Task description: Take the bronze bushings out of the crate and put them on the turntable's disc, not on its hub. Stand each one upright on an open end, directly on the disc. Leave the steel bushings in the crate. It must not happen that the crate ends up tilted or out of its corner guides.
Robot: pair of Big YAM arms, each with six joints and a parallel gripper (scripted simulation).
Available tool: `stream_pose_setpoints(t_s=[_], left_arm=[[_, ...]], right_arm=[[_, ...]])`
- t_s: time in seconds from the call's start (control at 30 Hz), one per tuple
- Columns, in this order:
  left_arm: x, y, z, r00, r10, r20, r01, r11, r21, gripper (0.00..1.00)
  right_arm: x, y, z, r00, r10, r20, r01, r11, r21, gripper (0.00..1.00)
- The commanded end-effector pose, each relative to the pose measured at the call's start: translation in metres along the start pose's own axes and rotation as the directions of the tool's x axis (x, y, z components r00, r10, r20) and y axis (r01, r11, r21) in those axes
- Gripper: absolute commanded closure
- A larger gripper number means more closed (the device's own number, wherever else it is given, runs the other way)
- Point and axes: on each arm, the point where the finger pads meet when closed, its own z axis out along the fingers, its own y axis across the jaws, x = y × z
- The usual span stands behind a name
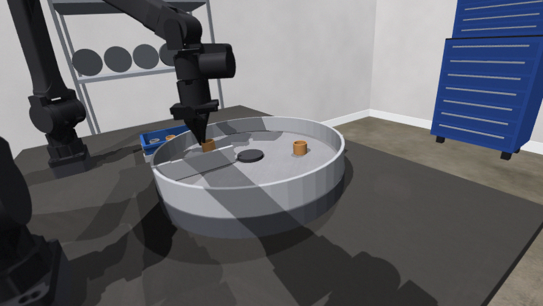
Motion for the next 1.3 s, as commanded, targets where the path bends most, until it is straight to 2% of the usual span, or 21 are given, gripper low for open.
stream_pose_setpoints(t_s=[0.0,1.27], left_arm=[[0.003,-0.002,-0.003,1.000,-0.001,-0.002,0.001,1.000,0.020,1.00],[0.003,-0.001,0.009,1.000,0.000,0.003,0.000,1.000,0.007,1.00]], right_arm=[[-0.050,-0.001,0.001,0.996,-0.010,0.093,0.010,1.000,0.006,0.00],[-0.050,-0.001,0.001,0.996,-0.010,0.093,0.010,1.000,0.006,0.00]])
